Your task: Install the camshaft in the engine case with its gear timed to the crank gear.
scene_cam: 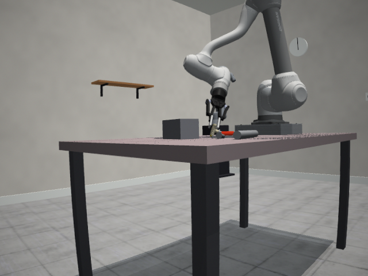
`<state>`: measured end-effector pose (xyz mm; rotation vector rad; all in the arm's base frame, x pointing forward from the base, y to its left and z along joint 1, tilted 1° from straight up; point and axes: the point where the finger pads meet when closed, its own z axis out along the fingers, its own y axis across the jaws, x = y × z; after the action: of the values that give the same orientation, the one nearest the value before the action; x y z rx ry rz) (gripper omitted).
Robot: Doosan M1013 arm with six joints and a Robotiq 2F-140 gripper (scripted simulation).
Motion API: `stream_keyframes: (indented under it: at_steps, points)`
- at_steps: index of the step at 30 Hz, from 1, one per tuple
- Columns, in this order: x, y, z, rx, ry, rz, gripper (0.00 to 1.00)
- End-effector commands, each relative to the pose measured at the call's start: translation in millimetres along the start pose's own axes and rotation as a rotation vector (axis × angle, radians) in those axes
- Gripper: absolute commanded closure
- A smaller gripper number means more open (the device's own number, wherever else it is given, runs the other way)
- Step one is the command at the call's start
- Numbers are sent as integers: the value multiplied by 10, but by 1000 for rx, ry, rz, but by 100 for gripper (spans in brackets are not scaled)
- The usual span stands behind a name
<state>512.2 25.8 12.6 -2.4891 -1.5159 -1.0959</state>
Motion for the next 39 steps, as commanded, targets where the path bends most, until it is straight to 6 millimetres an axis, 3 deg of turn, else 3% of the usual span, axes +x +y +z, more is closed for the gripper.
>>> stream_keyframes:
  at_steps: [1, 8, 9, 39]
  points:
    - [1, 0, 0, 0, 0, 0, 79]
    - [1, 0, 0, 0, 0, 0, 79]
    - [1, 0, 0, 0, 0, 0, 95]
    - [1, 0, 0, 0, 0, 0, 95]
